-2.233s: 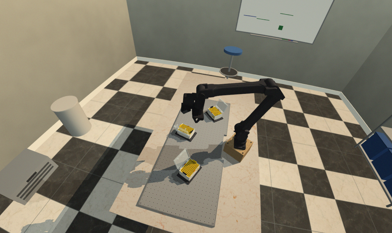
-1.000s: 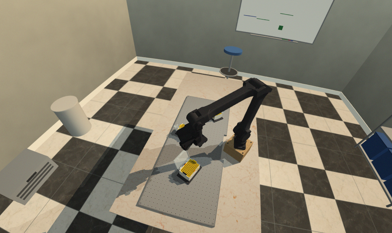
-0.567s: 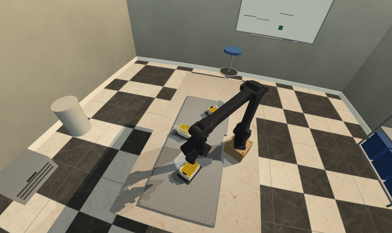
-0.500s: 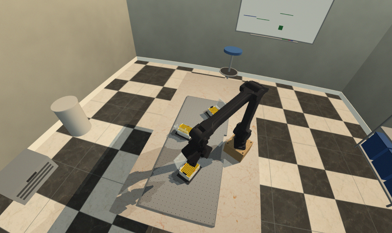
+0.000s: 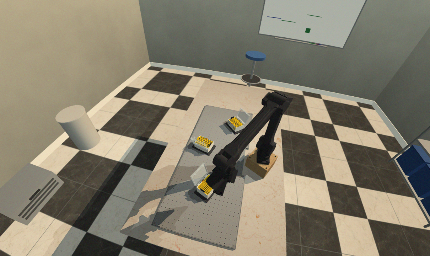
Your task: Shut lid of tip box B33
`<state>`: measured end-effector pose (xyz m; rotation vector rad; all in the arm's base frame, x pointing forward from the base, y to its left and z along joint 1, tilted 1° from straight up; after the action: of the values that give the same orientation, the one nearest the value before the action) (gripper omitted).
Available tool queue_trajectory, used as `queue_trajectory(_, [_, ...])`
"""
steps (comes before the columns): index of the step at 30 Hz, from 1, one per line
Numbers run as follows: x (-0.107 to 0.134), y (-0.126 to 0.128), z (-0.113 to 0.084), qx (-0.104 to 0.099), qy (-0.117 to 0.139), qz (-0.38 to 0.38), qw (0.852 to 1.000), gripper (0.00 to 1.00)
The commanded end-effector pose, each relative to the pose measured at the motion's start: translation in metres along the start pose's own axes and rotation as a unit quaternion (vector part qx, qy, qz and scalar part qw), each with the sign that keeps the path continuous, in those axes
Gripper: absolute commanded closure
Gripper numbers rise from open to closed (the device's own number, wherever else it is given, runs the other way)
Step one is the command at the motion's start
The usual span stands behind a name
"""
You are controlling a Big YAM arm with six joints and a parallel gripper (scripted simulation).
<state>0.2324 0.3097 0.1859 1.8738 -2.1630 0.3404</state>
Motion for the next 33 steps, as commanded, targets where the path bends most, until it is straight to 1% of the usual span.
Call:
queue_trajectory(1, [-0.006, -0.007, 0.019, -0.005, 0.004, 0.011, 1.0, 1.0])
queue_trajectory(3, [-0.009, -0.007, 0.029, -0.005, 0.004, 0.01, 1.0, 1.0])
queue_trajectory(5, [-0.009, -0.007, 0.029, -0.005, 0.004, 0.01, 1.0, 1.0])
queue_trajectory(6, [-0.012, -0.003, 0.033, -0.003, 0.004, 0.005, 1.0, 1.0])
queue_trajectory(20, [-0.033, -0.007, 0.1, -0.005, 0.004, 0.005, 1.0, 1.0])
queue_trajectory(22, [-0.033, -0.007, 0.1, -0.005, 0.004, 0.005, 1.0, 1.0])
queue_trajectory(23, [-0.038, -0.008, 0.101, -0.002, 0.0, 0.004, 1.0, 1.0])
queue_trajectory(24, [-0.037, -0.006, 0.109, -0.004, 0.004, 0.003, 1.0, 1.0])
queue_trajectory(33, [-0.051, -0.007, 0.152, -0.004, 0.005, 0.002, 1.0, 1.0])
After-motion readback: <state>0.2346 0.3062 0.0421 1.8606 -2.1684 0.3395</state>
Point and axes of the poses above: the point where the finger pads meet when closed, its own z axis out along the fingers, its own y axis across the jaws, x = y × z, the point moved 4 cm from there along -z, back along the fingers, and after that the axes turned 2 degrees about -z, right-handed, at the moved point
